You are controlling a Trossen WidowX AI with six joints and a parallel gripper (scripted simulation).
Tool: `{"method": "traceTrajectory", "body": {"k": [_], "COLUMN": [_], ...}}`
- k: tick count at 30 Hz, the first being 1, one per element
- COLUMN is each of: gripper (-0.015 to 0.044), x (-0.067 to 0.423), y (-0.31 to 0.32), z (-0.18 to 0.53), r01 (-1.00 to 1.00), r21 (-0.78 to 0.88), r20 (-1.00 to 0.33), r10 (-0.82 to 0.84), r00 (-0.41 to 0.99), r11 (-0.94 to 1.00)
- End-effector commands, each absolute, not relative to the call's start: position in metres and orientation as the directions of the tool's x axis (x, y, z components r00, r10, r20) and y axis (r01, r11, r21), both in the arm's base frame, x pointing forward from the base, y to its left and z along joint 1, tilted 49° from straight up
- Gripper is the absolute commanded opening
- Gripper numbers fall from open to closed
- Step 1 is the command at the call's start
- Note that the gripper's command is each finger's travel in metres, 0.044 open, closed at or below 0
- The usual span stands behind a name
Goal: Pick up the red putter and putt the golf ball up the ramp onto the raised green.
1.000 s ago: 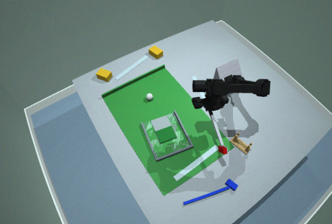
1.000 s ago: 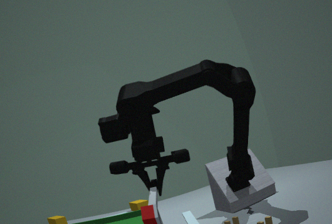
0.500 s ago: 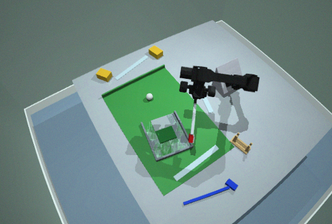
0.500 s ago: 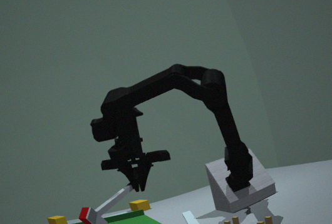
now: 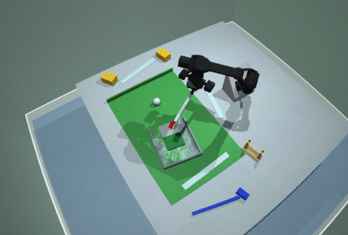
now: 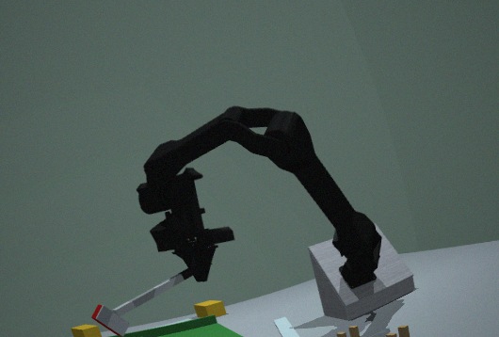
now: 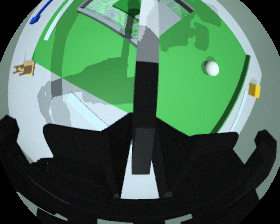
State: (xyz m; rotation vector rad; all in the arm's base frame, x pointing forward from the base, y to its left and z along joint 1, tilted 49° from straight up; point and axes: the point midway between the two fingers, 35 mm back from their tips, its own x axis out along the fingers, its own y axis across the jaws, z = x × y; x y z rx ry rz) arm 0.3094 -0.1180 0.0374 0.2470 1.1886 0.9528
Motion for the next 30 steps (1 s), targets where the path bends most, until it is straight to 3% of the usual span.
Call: {"method": "traceTrajectory", "body": {"k": [1, 23, 30], "gripper": [0.0000, 0.0000, 0.0000], "x": [0.307, 0.258, 0.257], "y": [-0.137, -0.214, -0.213], "z": [0.019, -0.089, -0.096], "r01": [-0.408, 0.112, 0.128], "r21": [0.652, 0.724, 0.724], "r20": [-0.683, -0.684, -0.684], "r10": [0.729, 0.729, 0.730], "r00": [0.050, -0.002, -0.004], "r11": [0.639, 0.680, 0.678]}}
